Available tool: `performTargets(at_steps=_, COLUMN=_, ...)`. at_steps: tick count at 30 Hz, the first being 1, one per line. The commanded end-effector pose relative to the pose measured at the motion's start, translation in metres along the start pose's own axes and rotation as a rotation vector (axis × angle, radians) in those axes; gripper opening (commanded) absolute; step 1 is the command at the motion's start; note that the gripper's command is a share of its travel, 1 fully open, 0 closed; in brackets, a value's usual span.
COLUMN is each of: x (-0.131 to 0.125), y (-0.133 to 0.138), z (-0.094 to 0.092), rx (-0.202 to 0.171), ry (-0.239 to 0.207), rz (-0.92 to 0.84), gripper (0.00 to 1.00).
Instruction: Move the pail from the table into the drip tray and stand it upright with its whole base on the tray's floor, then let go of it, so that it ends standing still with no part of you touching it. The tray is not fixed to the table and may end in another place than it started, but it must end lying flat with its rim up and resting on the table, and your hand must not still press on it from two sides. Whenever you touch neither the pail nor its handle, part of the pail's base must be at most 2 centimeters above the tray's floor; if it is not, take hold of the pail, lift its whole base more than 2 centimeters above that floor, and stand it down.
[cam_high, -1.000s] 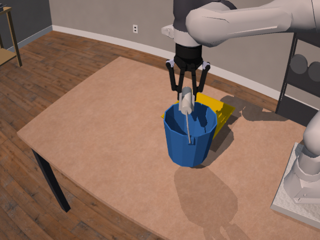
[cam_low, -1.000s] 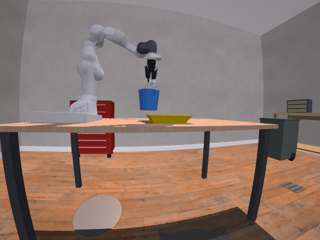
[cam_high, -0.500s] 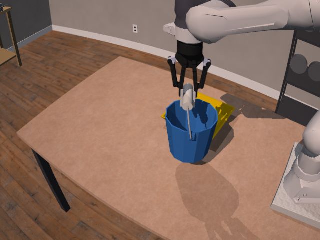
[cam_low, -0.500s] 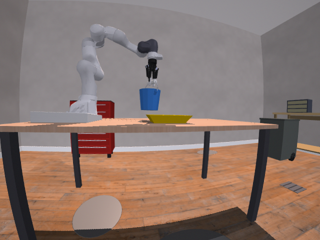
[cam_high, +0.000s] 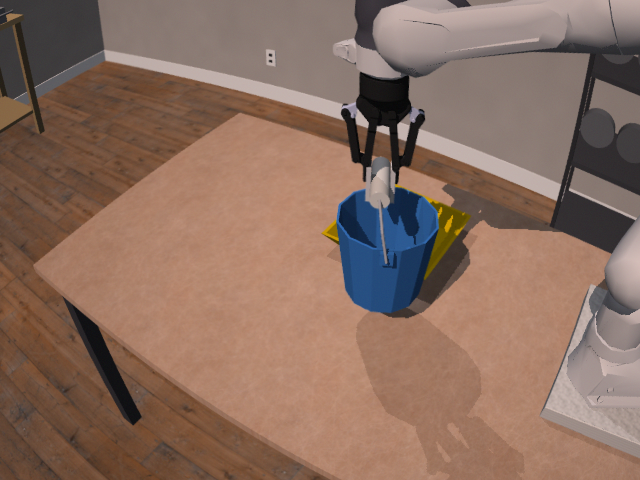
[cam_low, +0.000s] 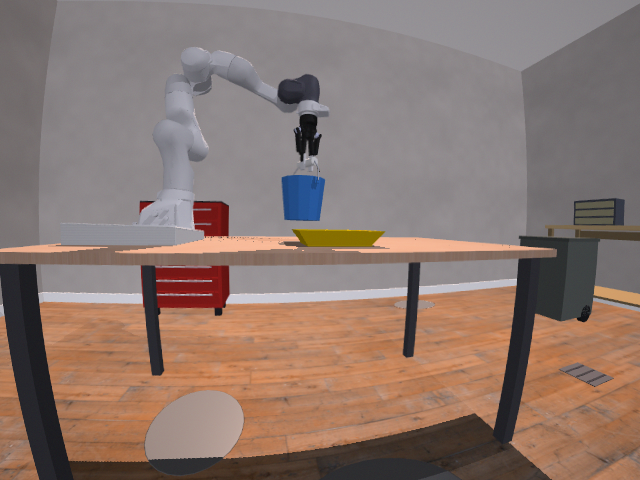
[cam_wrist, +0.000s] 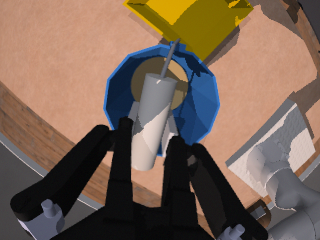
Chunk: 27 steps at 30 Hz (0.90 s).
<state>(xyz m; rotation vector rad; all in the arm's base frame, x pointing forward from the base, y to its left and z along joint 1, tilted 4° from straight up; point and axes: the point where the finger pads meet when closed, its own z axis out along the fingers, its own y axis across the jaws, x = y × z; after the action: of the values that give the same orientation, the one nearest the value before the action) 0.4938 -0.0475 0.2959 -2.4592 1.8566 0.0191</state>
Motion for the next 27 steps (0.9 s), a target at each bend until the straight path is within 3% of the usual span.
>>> performTargets(at_steps=1, x=0.010, y=-0.002, z=-0.006, rx=0.011, ry=0.013, rz=-0.029, gripper=0.00)
performTargets(at_steps=27, x=0.091, y=0.011, z=-0.007, rx=0.011, ry=0.013, rz=-0.029, gripper=0.00)
